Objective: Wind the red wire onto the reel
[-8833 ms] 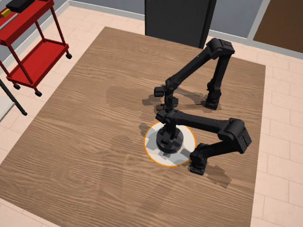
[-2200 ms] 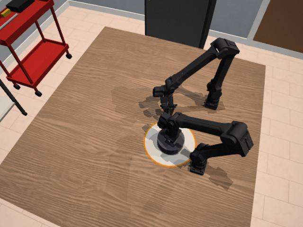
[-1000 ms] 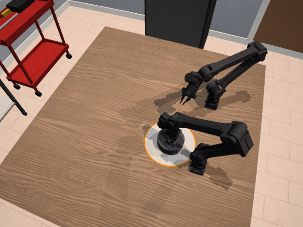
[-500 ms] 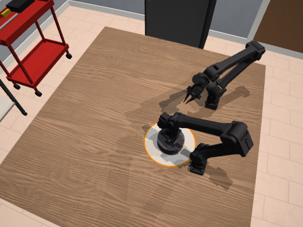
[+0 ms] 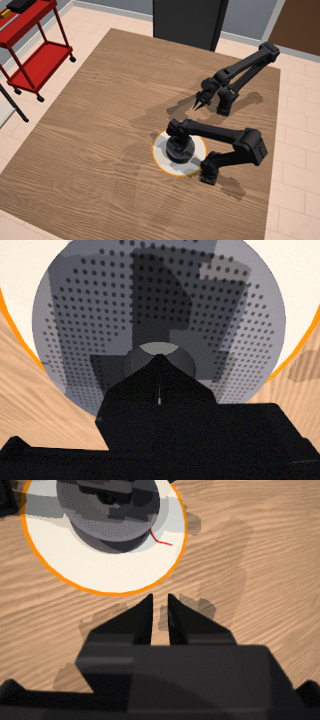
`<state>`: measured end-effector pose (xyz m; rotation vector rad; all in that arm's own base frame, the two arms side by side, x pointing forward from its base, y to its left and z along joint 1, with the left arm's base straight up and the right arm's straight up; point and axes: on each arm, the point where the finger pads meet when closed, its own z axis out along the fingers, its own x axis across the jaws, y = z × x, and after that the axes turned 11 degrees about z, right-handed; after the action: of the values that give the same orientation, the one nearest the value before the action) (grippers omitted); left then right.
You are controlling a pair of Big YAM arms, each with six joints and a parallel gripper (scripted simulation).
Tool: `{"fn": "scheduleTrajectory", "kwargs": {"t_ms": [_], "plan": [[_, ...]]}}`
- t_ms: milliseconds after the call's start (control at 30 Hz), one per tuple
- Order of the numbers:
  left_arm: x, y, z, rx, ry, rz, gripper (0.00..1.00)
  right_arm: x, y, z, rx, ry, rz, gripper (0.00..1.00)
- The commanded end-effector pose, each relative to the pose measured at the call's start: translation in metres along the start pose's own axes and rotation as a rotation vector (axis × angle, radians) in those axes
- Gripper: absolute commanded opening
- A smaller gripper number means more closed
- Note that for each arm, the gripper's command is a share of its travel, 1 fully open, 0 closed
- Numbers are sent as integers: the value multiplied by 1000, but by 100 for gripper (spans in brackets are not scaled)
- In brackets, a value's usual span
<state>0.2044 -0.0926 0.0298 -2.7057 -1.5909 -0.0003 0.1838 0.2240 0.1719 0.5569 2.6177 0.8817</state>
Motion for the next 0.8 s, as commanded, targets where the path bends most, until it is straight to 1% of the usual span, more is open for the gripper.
{"fn": "scheduleTrajectory", "kwargs": {"t_ms": [0, 233, 467, 767], "plan": [[2, 5, -4, -2, -2, 2, 0, -16, 39, -18, -70, -24, 8, 15], [2, 5, -4, -2, -2, 2, 0, -17, 40, -17, -70, -24, 8, 15], [2, 6, -15, -2, -2, 2, 0, -17, 40, -17, -70, -24, 8, 15], [4, 23, -67, -2, -2, 2, 0, -17, 40, -17, -70, -24, 8, 15]]}}
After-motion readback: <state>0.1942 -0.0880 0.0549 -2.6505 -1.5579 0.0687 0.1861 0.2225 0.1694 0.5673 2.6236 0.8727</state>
